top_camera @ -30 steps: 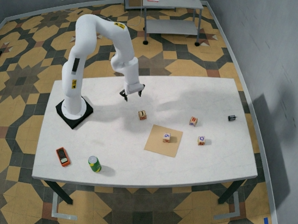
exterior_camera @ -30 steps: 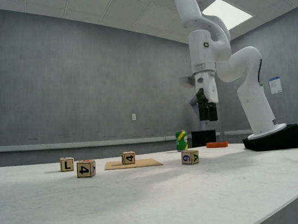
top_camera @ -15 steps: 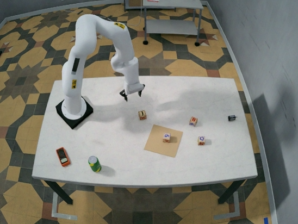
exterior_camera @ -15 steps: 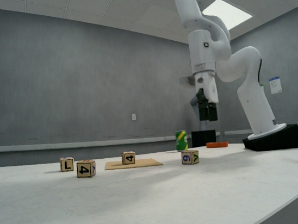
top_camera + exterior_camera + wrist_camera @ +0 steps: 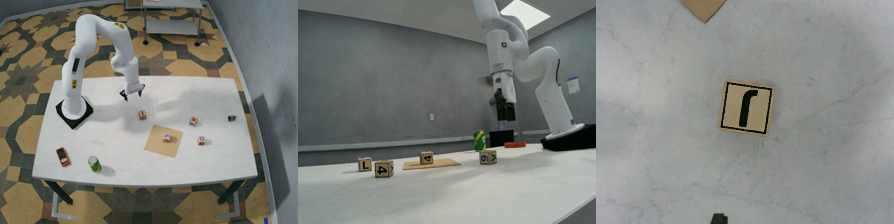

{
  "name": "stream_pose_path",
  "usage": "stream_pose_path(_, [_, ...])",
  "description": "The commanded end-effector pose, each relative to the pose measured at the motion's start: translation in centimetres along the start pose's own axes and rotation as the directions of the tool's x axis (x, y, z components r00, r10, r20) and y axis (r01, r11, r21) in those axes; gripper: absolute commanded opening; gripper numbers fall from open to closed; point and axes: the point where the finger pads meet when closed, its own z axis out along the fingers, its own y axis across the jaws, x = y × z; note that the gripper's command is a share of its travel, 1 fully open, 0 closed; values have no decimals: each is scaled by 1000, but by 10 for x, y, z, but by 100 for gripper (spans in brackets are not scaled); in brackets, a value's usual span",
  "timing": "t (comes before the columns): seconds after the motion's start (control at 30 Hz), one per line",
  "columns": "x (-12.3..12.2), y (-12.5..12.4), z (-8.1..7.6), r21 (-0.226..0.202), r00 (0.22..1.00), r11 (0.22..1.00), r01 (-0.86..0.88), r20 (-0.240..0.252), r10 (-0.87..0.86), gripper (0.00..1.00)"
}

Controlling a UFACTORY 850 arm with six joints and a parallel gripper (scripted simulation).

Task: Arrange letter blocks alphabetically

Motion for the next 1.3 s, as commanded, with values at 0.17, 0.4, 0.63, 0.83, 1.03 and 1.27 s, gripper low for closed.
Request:
stream_pose_path(0.17, [24, -43, -2, 4, 1000, 1000, -4, -24, 5, 100])
stream_pose_path(0.4, [63, -106, -5, 2, 999, 1000, -11, -49, 11, 100])
stream_pose_path(0.63, [89, -146, -6, -2, 998, 1000, -14, -57, 14, 100])
stream_pose_path(0.83, [125, -197, -6, -8, 998, 1000, -16, -54, 15, 100])
stream_pose_path(1.03, [153, -234, -5, -9, 999, 1000, -13, -40, 13, 100])
stream_pose_path(1.27, [181, -270, -4, -3, 1000, 1000, -6, -15, 6, 100])
